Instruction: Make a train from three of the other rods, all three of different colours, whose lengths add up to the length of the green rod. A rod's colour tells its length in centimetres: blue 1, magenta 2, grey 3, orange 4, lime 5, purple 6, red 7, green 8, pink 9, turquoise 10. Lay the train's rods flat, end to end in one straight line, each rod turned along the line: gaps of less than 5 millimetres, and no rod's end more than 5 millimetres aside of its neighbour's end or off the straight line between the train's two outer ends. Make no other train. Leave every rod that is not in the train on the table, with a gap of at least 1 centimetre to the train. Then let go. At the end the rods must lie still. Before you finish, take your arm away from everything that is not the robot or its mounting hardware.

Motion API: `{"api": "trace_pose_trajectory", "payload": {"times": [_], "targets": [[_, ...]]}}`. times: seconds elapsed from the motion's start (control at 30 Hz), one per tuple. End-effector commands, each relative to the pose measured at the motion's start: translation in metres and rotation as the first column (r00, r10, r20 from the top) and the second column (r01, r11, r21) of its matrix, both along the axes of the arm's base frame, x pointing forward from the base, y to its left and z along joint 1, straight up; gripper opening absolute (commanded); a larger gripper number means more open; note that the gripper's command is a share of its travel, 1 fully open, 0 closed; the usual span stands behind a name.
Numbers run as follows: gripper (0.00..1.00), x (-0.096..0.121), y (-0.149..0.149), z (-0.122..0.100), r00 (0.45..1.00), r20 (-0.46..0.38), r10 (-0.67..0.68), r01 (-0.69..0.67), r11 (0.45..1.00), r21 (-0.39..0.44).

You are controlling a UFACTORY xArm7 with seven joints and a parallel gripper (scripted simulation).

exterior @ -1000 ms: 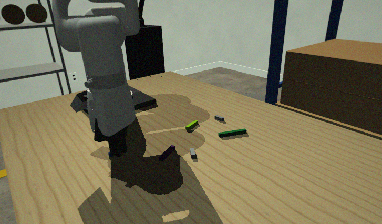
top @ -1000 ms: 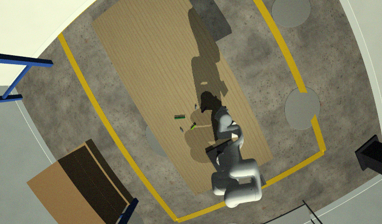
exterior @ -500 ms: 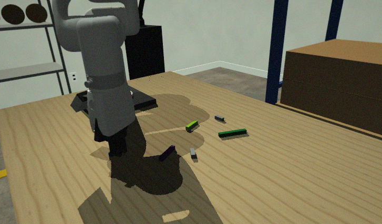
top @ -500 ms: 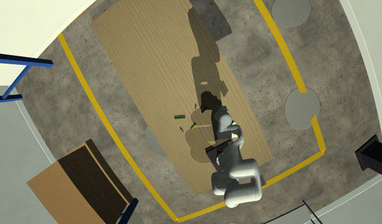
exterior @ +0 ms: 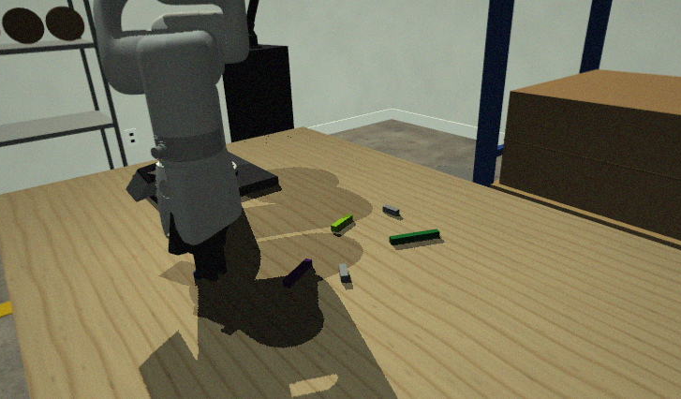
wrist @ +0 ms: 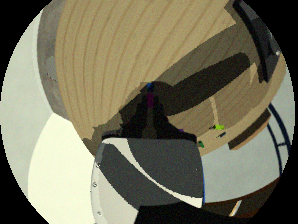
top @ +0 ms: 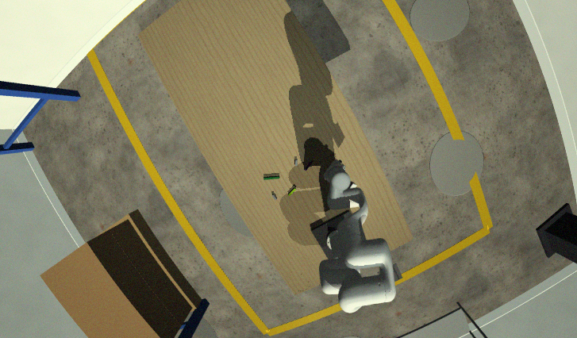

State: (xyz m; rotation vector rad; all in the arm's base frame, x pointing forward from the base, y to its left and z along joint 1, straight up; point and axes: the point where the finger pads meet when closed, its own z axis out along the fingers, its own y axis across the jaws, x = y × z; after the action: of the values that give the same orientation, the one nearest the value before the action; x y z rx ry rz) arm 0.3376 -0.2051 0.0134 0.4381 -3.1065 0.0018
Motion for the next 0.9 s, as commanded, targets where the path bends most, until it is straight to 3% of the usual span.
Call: {"api": "trace_pose_trajectory", "payload": {"times": [0.0,0.87], "targets": [[0.04,0.0012,-0.0008,-0.0023,1.000,0.003,0.000,0.000,1.000,-0.002],[0.04,0.0012,-0.0008,-0.0084,1.000,0.003,0.000,0.000,1.000,-0.002]]}}
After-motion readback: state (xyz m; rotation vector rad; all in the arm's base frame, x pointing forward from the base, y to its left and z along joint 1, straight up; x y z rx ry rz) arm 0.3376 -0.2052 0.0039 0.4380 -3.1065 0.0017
